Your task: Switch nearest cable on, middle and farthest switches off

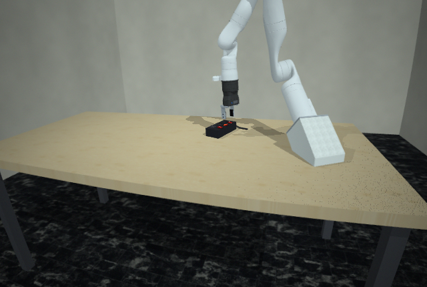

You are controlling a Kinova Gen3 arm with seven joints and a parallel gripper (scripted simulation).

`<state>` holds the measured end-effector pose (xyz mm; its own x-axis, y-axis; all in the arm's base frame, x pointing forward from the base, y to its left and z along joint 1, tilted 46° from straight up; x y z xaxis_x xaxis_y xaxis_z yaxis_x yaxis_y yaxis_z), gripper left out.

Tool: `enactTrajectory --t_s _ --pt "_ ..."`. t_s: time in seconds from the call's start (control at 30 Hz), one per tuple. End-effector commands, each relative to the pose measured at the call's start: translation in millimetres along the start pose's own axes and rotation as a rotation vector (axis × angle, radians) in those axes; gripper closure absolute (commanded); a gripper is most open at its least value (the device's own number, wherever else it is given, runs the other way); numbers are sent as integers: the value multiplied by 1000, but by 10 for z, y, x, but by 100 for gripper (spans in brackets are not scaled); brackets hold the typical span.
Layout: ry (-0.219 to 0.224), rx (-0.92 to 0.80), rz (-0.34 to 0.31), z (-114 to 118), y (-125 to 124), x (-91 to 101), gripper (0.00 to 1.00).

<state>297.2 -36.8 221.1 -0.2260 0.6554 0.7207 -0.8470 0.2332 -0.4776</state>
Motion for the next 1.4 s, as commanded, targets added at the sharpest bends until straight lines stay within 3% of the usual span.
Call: enactTrajectory --t_s 0.0,0.33,0.6,0.67,0.8,1.37 --pt "-3 -10 5 -2 -3 3 0" --pt "-3 33 0 -6 -6 44 0" --pt "-2 397 36 57 -30 574 0" --pt "-2 397 36 57 -30 574 0" --pt "12 533 52 139 -42 765 0" --pt "13 542 59 137 -45 785 0"
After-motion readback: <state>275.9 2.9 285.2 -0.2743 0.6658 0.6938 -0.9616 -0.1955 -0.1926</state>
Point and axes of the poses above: the point where the finger pads meet when closed, its own x axis back along the fingers, its own z axis across the jaws, y = z × x, the point moved 5 cm from there along x, back along the fingers, and after that the axes turned 13 degrees about x, right-handed, at the moved point
